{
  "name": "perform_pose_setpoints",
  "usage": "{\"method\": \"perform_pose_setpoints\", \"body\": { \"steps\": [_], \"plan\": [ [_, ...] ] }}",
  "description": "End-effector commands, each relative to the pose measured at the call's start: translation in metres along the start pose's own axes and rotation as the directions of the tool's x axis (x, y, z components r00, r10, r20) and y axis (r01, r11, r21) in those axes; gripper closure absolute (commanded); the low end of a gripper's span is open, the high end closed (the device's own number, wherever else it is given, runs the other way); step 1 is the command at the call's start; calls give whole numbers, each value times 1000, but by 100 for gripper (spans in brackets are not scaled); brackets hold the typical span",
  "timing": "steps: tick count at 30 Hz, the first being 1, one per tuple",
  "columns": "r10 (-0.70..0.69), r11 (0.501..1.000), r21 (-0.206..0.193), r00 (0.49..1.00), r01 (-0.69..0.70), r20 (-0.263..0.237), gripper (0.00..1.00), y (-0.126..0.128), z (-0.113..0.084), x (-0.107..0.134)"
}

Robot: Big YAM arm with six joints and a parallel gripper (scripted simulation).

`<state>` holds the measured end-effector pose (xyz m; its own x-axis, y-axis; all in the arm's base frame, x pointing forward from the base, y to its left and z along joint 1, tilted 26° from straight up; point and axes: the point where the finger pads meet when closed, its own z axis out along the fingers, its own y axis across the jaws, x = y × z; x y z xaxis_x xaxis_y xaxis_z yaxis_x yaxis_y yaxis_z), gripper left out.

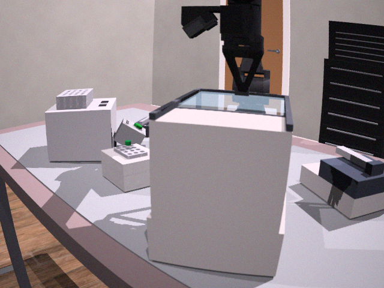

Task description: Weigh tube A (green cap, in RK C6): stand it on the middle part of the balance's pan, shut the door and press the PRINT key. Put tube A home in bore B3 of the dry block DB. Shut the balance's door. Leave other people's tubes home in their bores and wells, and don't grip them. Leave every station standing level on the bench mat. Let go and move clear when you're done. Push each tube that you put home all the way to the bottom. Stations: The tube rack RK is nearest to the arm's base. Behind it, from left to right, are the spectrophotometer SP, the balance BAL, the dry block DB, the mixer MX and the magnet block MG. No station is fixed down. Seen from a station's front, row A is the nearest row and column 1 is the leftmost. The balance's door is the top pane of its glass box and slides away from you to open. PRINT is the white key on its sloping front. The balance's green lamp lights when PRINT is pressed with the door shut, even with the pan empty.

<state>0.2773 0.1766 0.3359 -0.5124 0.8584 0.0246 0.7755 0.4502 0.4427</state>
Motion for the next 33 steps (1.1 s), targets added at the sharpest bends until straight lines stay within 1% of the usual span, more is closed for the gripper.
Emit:
{"method": "perform_pose_setpoints", "body": {
  "steps": [1,19,20,22,23,24,25,33],
  "plan": [
    [5,1000,-3,1000,-5,4,94,-7,-7,2],
    [5,1000,-3,1000,-5,4,94,-7,-7,2],
    [7,1000,-29,1000,-7,4,70,19,-16,2],
    [7,1000,-29,1000,-7,4,70,19,-16,2],
    [6,999,-40,1000,-6,2,70,23,-17,2],
    [6,999,-41,1000,-6,3,70,23,-17,2],
    [2,1000,-28,1000,-1,3,70,12,-12,0],
    [2,1000,-28,1000,-1,3,70,12,-12,0]
  ]
}}
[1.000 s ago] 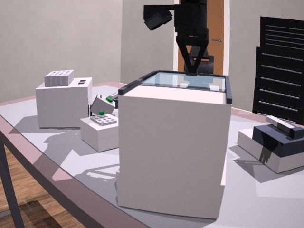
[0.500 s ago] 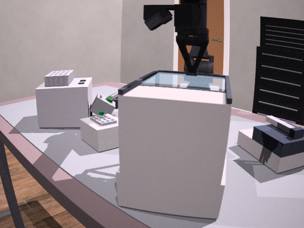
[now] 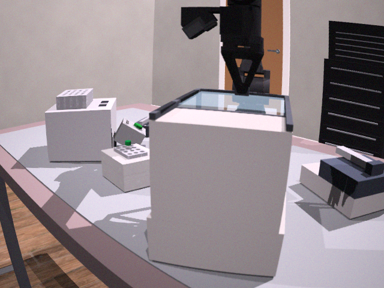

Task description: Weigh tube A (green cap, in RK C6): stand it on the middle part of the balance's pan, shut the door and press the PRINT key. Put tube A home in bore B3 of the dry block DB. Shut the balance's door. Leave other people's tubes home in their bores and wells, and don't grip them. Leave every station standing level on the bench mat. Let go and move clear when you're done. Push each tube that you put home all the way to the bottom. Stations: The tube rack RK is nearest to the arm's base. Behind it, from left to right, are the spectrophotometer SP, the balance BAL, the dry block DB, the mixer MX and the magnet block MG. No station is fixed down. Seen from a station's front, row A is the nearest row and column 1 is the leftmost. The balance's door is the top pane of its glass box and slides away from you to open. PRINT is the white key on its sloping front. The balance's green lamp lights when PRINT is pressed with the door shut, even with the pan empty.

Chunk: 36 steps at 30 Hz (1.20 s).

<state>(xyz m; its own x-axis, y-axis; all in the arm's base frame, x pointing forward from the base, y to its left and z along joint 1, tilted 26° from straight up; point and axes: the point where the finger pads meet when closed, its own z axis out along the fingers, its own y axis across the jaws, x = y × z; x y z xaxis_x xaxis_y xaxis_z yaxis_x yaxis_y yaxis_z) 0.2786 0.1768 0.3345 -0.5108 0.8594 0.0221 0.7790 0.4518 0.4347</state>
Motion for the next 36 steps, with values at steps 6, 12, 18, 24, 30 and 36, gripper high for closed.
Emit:
{"method": "perform_pose_setpoints", "body": {
  "steps": [6,12,18,24,30,36],
  "plan": [
    [5,999,-50,1000,-5,-1,70,18,-28,2],
    [5,998,-68,1000,-5,-1,70,16,-45,2],
    [5,998,-69,1000,-5,-1,70,15,-56,2],
    [5,999,-53,1000,-5,0,70,17,-57,1],
    [5,998,-68,1000,-5,0,70,14,-72,1],
    [5,998,-66,1000,-5,1,70,14,-81,1]
  ]
}}
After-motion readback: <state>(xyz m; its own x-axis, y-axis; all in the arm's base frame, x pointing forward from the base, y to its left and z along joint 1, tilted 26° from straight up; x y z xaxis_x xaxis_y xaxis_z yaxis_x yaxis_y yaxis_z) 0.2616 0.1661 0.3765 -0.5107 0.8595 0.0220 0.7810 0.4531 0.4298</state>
